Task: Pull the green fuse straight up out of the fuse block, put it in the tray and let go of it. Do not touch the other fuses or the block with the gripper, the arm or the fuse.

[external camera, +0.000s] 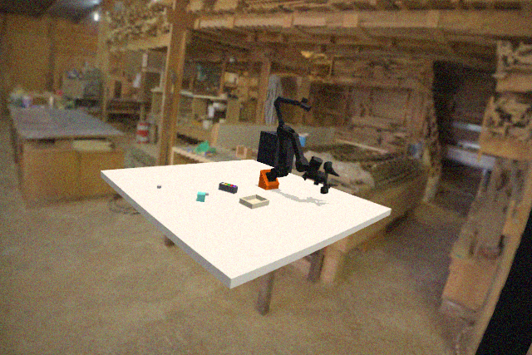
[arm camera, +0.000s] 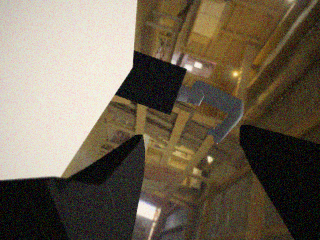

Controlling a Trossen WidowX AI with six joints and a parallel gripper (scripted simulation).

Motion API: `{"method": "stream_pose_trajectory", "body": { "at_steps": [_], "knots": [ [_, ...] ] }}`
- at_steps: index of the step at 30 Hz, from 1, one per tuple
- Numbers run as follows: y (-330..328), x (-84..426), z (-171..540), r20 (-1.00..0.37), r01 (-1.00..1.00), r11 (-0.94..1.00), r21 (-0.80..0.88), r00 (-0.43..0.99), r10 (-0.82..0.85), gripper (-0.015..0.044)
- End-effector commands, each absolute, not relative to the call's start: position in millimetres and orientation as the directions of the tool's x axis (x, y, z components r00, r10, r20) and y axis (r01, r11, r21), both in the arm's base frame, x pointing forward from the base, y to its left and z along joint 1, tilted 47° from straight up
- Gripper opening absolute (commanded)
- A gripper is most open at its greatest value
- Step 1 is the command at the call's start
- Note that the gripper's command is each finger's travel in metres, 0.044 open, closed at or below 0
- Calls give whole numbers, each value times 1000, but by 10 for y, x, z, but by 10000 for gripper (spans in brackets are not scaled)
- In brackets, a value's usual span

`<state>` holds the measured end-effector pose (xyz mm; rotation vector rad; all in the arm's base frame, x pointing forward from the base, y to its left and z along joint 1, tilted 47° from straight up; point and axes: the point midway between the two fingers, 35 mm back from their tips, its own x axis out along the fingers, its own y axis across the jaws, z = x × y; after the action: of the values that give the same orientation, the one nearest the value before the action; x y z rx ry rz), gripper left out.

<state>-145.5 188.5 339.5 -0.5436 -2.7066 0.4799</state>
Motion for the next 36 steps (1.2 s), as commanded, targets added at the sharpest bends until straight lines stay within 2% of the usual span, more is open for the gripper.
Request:
{"method": "stream_pose_trajectory", "body": {
  "at_steps": [1,8,14,21,29,36],
  "knots": [
    [1894,-1449,3395,256,309,868,-389,-868,425,237],
    [2355,-1066,3396,212,406,705,-581,-761,613,65],
    [2789,-472,3361,150,437,468,-768,-588,795,65],
    [3094,355,3252,60,349,188,-918,-347,936,65],
    [3129,1406,3037,-66,104,-60,-993,-51,997,65],
    [2851,2330,2799,-184,-191,-147,-971,199,963,65]
  ]
}}
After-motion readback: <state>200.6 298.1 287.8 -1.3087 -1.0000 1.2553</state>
